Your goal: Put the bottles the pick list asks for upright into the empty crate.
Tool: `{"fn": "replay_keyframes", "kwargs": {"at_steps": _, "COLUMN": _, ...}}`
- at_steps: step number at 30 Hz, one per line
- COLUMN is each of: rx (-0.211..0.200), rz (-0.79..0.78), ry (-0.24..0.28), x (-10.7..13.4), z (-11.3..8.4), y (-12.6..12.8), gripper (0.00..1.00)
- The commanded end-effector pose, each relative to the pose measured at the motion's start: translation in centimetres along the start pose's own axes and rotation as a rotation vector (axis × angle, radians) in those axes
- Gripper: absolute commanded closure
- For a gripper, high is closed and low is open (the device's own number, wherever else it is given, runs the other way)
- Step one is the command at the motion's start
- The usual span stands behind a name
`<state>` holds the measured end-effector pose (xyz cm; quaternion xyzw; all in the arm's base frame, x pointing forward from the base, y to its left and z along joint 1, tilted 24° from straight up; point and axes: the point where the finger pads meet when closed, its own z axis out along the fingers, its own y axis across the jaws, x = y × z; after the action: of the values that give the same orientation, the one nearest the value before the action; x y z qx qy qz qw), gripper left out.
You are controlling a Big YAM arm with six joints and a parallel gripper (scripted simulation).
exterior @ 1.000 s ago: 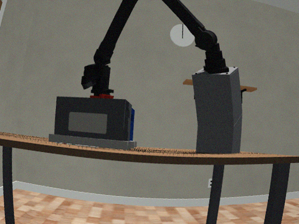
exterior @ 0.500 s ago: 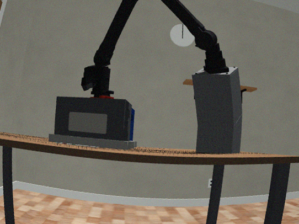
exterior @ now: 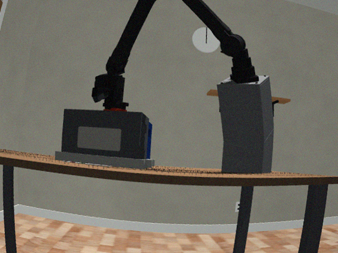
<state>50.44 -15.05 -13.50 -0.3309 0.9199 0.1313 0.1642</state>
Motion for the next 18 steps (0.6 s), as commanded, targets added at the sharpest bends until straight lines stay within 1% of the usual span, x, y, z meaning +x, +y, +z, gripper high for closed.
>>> {"fn": "replay_keyframes", "kwargs": {"at_steps": 1, "rx": 0.022, "rz": -0.007, "ry": -0.010, "x": -0.7, "z": -0.6, "y": -0.9, "gripper": 1.00}}
{"fn": "replay_keyframes", "kwargs": {"at_steps": 8, "rx": 0.022, "rz": -0.006, "ry": -0.010, "x": -0.7, "z": -0.5, "y": -0.8, "gripper": 1.00}}
{"fn": "replay_keyframes", "kwargs": {"at_steps": 9, "rx": 0.014, "rz": -0.010, "ry": -0.007, "x": -1.0, "z": 0.0, "y": 0.2, "gripper": 1.00}}
{"fn": "replay_keyframes", "kwargs": {"at_steps": 10, "rx": 0.022, "rz": -0.006, "ry": -0.010, "x": -0.7, "z": -0.5, "y": -0.8, "gripper": 1.00}}
{"fn": "replay_keyframes", "kwargs": {"at_steps": 13, "rx": 0.022, "rz": -0.006, "ry": -0.010, "x": -0.7, "z": -0.5, "y": -0.8, "gripper": 1.00}}
{"fn": "replay_keyframes", "kwargs": {"at_steps": 14, "rx": 0.014, "rz": -0.010, "ry": -0.007, "x": -1.0, "z": 0.0, "y": 0.2, "gripper": 1.00}}
{"fn": "replay_keyframes", "kwargs": {"at_steps": 18, "rx": 0.015, "rz": -0.011, "ry": -0.008, "x": -1.1, "z": 0.0, "y": 0.1, "gripper": 1.00}}
